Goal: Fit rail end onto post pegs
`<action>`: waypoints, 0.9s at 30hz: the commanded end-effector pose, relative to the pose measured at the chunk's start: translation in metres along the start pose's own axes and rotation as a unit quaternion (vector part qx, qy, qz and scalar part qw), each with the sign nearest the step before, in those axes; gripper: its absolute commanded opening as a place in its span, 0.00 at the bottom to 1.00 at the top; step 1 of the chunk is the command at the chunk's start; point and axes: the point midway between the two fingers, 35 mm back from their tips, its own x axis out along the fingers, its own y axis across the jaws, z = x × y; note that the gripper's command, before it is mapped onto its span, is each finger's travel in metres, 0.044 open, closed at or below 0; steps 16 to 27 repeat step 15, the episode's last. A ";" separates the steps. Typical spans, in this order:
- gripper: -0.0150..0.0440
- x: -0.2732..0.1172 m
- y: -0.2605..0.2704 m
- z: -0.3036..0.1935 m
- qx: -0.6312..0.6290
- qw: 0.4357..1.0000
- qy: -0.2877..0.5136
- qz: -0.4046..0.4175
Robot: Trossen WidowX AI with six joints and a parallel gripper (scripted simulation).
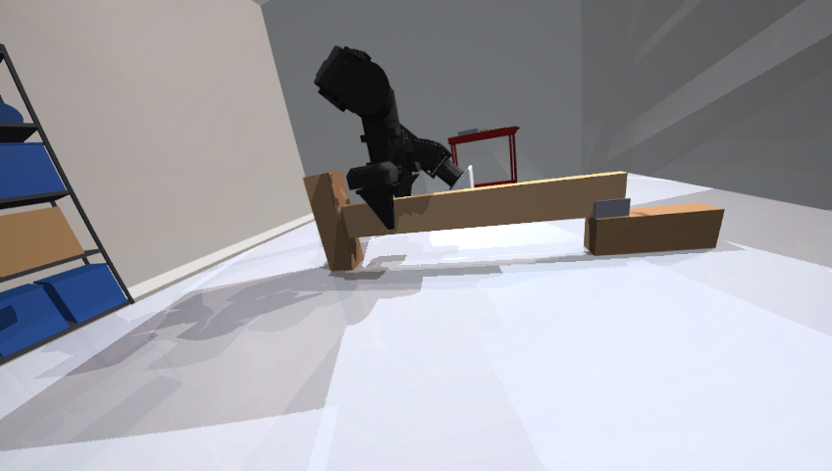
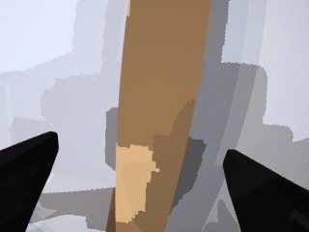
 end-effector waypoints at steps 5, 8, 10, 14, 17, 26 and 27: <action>1.00 -0.023 0.000 0.025 -0.004 1.000 -0.002 -0.005; 1.00 -0.023 0.000 0.025 -0.004 1.000 -0.002 -0.005; 1.00 -0.023 0.000 0.025 -0.004 1.000 -0.002 -0.005; 1.00 -0.023 0.000 0.025 -0.004 1.000 -0.002 -0.005; 1.00 -0.023 0.000 0.025 -0.004 1.000 -0.002 -0.005; 1.00 -0.023 0.000 0.025 -0.004 1.000 -0.002 -0.005; 1.00 -0.023 0.000 0.025 -0.004 1.000 -0.002 -0.005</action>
